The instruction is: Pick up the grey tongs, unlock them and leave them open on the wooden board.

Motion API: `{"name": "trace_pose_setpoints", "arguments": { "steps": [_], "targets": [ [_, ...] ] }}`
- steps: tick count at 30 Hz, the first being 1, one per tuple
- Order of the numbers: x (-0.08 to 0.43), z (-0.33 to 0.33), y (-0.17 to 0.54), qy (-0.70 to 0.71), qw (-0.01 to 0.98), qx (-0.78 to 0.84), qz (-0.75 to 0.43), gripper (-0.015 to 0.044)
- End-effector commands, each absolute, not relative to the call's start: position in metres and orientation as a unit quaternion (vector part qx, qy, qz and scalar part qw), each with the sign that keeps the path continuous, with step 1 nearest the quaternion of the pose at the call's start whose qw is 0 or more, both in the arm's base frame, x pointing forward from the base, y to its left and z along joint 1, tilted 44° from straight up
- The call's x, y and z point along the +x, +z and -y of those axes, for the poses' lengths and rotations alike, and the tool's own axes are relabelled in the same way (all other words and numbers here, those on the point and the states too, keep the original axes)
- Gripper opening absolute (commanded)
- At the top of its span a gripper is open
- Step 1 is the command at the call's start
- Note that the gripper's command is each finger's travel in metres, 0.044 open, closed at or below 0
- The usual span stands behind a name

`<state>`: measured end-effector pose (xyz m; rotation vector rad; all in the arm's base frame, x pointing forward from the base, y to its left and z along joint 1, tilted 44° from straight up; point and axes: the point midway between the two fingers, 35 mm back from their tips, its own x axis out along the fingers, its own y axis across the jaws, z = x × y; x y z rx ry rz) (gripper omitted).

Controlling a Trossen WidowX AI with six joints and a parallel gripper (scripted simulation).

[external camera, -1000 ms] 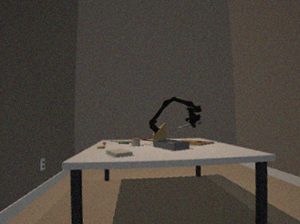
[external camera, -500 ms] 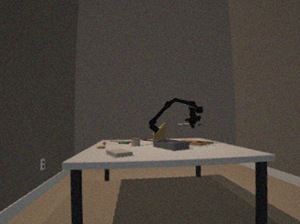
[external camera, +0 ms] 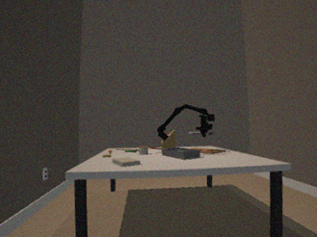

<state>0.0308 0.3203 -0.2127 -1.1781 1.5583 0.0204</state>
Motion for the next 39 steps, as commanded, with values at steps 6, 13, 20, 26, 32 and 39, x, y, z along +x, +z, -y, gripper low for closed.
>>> {"name": "trace_pose_setpoints", "arguments": {
  "steps": [6,13,20,26,32,39],
  "targets": [
    [0.033,-0.313,-0.224,0.012,0.56,-0.5,-0.661,-0.015],
    [0.035,-0.306,-0.233,0.014,0.56,-0.499,-0.661,-0.015],
    [0.036,-0.298,-0.242,0.015,0.561,-0.498,-0.661,-0.015],
    [0.038,-0.292,-0.249,0.017,0.561,-0.498,-0.661,-0.015],
    [0.039,-0.285,-0.256,0.018,0.561,-0.497,-0.661,-0.015],
    [0.04,-0.277,-0.264,0.02,0.562,-0.497,-0.661,-0.015]
  ]
}}
